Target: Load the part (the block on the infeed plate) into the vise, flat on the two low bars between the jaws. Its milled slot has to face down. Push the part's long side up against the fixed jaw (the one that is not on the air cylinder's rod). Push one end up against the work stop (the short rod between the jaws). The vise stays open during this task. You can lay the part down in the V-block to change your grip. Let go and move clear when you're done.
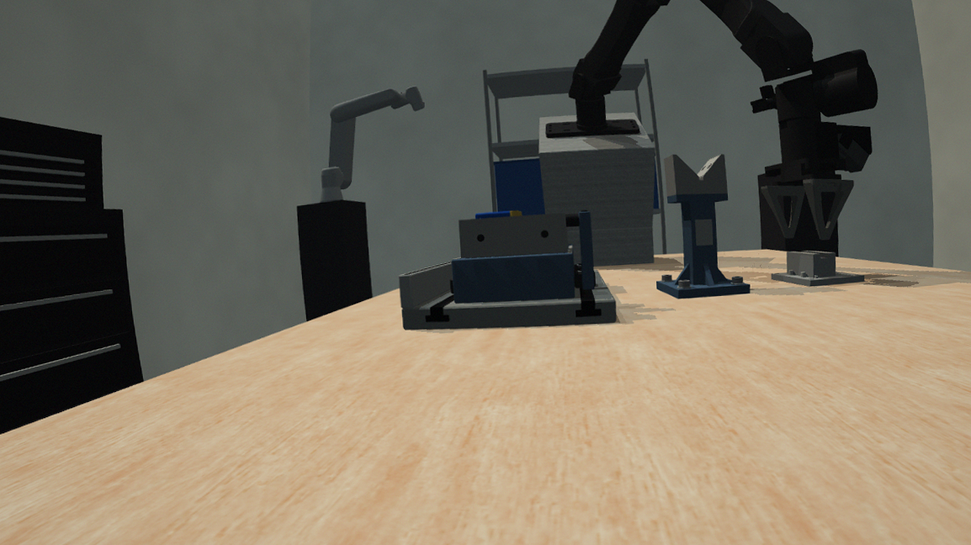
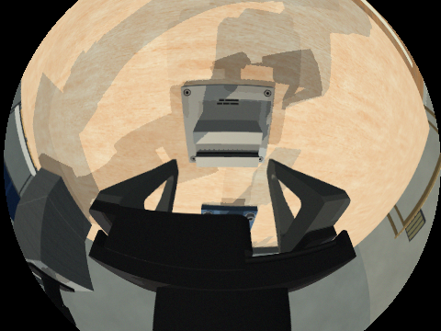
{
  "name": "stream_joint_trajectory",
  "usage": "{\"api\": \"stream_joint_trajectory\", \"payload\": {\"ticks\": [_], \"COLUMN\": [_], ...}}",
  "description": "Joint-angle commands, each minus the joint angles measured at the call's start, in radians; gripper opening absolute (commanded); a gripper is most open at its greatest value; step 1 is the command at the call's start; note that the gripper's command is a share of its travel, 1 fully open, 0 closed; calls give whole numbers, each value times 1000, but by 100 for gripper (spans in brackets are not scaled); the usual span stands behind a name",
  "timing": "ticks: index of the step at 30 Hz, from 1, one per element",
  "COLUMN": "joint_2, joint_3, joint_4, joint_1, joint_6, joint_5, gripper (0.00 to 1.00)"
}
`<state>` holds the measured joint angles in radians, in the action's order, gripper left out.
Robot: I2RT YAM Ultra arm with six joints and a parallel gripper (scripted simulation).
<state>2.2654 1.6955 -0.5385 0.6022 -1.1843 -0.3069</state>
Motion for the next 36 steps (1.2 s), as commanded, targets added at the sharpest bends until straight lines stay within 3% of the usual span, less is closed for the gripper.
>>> {"api": "stream_joint_trajectory", "payload": {"ticks": [1, 5, 6, 9, 15, 36], "joint_2": [14, 24, -10, 42, 68, 102], "joint_3": [31, 35, 34, 43, 57, 83], "joint_4": [28, 34, 38, 45, 59, 82], "joint_1": [1, -5, 1, -8, -6, -19], "joint_6": [-12, -14, -15, -18, -23, -31], "joint_5": [14, 15, 15, 17, 19, 24], "gripper": [81, 81, 81, 81, 81, 81]}}
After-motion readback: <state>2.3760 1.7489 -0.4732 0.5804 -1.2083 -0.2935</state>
